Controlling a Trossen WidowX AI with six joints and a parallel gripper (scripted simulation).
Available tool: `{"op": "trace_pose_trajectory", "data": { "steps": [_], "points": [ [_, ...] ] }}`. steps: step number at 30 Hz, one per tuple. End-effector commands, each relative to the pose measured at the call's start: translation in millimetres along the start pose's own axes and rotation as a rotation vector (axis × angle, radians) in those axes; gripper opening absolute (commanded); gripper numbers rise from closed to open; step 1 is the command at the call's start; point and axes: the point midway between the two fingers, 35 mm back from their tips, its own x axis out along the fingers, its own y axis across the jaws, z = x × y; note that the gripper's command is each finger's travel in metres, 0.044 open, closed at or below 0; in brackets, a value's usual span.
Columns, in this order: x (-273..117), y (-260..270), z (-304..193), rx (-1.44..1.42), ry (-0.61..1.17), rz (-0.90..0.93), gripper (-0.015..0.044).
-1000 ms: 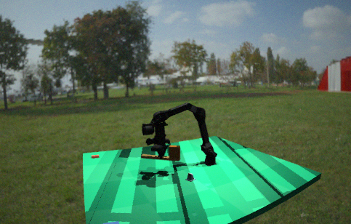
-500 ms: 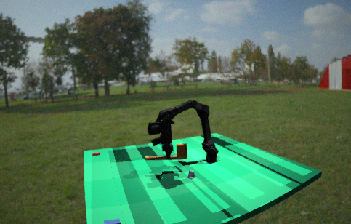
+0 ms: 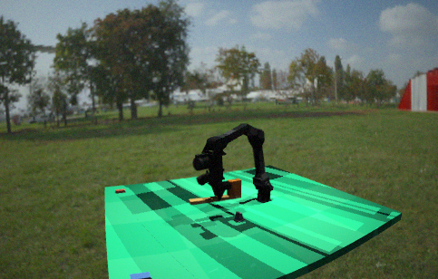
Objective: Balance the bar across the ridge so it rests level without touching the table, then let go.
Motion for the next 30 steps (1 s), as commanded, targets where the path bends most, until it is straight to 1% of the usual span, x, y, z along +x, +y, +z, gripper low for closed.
{"op": "trace_pose_trajectory", "data": {
  "steps": [1, 20, 30],
  "points": [
    [-2, 16, -7, -0.089, -0.006, 0.007, 0.0000],
    [-2, 82, -38, -0.397, -0.005, 0.014, 0.0000],
    [6, 86, -39, -0.403, -0.005, 0.015, 0.0000]
  ]
}}
